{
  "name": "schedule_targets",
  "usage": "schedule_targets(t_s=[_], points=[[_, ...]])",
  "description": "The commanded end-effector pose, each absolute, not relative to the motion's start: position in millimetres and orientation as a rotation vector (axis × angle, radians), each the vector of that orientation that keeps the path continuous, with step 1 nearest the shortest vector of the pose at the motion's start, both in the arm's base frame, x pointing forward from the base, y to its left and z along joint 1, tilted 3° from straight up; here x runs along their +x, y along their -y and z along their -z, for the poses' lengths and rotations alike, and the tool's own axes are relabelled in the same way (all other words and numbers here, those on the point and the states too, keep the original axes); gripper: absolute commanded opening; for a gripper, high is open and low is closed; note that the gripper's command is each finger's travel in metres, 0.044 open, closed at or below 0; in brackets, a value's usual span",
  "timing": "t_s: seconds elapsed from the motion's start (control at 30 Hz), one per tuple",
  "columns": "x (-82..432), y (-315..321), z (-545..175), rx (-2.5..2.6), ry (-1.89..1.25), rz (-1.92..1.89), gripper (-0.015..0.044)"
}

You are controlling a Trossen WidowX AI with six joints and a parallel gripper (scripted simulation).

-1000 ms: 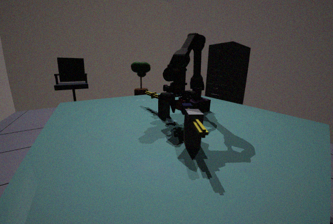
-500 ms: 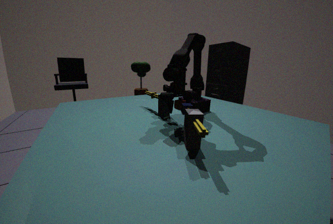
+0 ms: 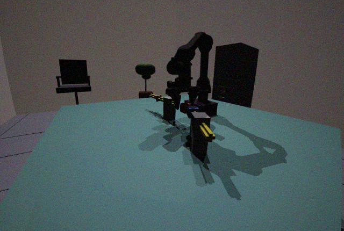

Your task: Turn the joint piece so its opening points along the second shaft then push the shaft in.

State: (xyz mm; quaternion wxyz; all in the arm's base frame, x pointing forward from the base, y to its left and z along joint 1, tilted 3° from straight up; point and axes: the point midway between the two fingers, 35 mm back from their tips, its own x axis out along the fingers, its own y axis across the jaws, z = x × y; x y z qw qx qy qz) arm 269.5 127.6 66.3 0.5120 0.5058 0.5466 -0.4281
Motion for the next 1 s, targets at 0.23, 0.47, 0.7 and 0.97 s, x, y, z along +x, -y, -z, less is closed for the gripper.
schedule_targets(t_s=[0.23,0.47,0.7,0.97], points=[[275,-130,-99,0.949,-1.412,0.763,0.0440],[276,-130,-121,0.755,-1.457,0.585,0.0440],[275,-129,-142,0.557,-1.492,0.409,0.0440],[271,-127,-166,0.329,-1.519,0.208,0.0440]])
